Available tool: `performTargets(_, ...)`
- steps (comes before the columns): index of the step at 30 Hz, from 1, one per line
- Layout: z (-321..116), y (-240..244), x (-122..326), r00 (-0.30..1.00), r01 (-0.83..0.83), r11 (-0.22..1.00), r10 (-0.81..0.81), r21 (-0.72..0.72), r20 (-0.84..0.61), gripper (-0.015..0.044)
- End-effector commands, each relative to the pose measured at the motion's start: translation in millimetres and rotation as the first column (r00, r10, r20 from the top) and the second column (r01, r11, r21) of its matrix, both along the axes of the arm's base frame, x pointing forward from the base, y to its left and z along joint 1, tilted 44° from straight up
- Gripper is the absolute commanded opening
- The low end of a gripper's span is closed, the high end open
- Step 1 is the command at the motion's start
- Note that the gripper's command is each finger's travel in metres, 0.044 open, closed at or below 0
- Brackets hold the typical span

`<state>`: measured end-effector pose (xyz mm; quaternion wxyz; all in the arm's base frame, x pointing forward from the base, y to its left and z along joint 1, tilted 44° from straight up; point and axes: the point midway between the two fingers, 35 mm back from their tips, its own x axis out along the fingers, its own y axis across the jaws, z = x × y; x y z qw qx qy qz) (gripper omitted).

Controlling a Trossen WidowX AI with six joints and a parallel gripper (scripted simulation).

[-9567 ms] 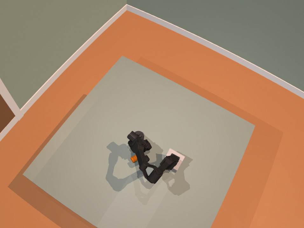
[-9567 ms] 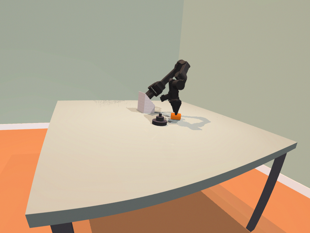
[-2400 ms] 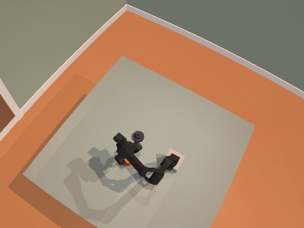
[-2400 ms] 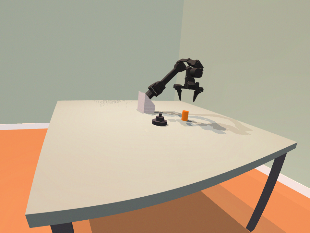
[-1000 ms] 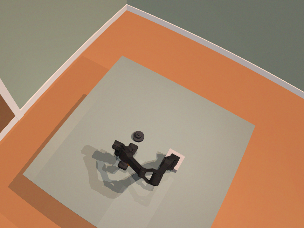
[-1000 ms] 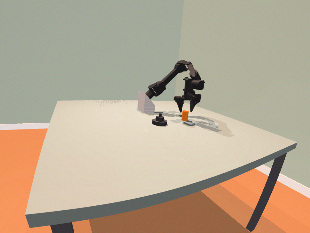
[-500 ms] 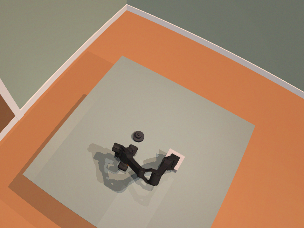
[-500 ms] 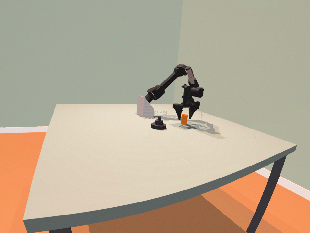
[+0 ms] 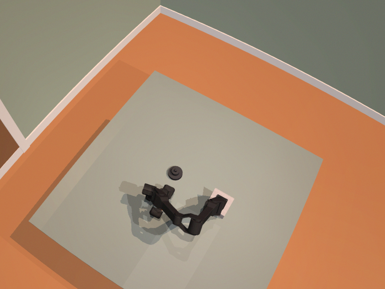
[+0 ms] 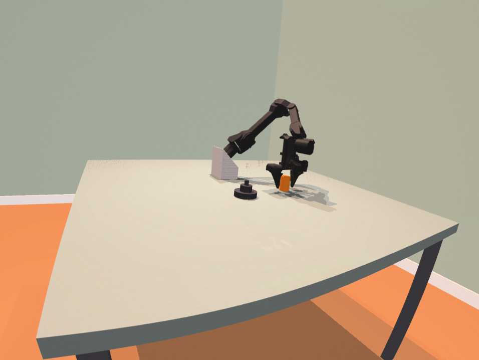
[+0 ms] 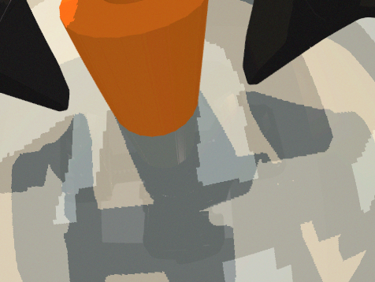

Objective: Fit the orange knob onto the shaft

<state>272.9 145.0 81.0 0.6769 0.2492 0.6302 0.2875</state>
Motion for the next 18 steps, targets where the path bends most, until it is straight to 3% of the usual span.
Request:
performTargets(1, -3, 1, -2, 1.000, 0.001, 1.000, -0.001, -0.003, -0.010, 0.0309)
performTargets(5, -3, 1, -2, 1.000, 0.001, 1.000, -0.001, -0.003, -0.010, 0.0204)
performTargets(12, -3, 1, -2, 1.000, 0.001, 1.000, -0.001, -0.003, -0.010, 0.0157)
performTargets(18, 6, -12, 14, 0.998, 0.010, 1.000, -0.011, 0.008, 0.059, 0.0000)
